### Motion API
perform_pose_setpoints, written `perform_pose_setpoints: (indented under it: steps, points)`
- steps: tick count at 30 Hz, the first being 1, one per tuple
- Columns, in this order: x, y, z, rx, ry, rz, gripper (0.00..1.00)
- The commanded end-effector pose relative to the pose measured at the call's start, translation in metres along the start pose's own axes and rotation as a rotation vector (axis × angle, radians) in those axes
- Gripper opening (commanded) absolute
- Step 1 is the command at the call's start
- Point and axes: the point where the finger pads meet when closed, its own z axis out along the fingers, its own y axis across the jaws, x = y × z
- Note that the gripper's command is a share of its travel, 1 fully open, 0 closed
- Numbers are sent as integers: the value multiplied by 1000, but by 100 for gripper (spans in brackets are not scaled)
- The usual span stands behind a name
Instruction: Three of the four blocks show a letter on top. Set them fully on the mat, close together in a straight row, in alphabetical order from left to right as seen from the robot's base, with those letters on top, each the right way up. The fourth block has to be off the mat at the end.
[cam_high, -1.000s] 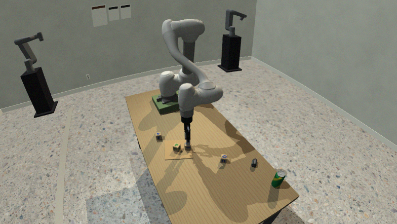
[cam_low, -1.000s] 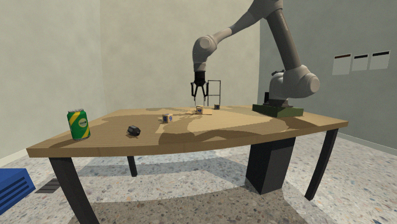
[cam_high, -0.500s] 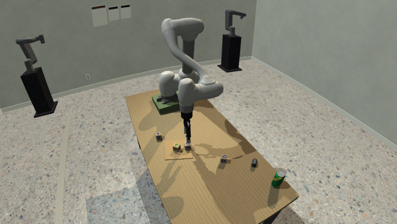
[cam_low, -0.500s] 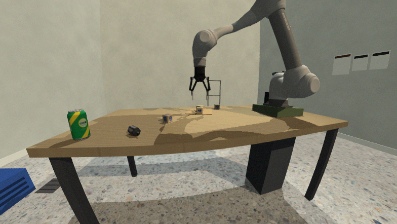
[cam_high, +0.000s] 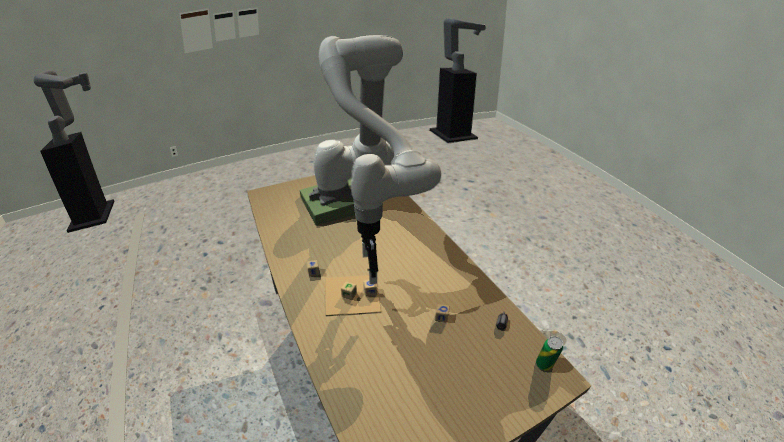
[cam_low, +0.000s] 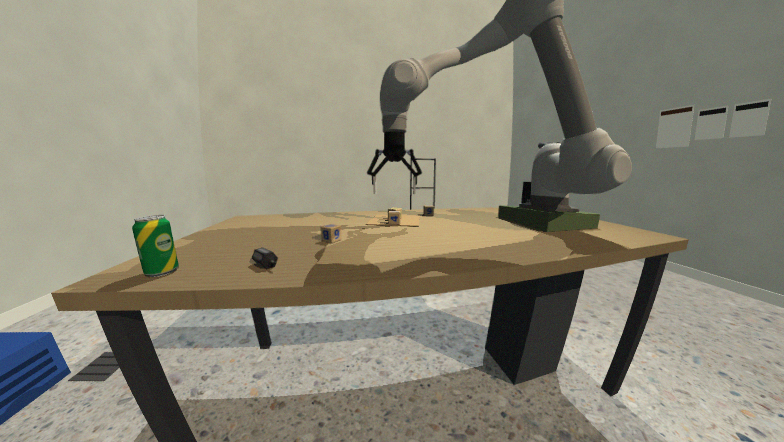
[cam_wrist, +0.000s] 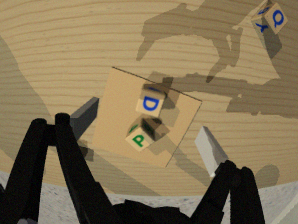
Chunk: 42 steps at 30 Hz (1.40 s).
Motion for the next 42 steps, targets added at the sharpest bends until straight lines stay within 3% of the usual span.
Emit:
perform_pose_setpoints:
  steps: [1,22,23,42]
  points:
    - [0,0,-1,-1,1,0,100]
    - [-81,2,-15,-1,1,570,100]
    - [-81,2,-15,-1,1,570,55]
    - [-81,2,-15,-1,1,570,55]
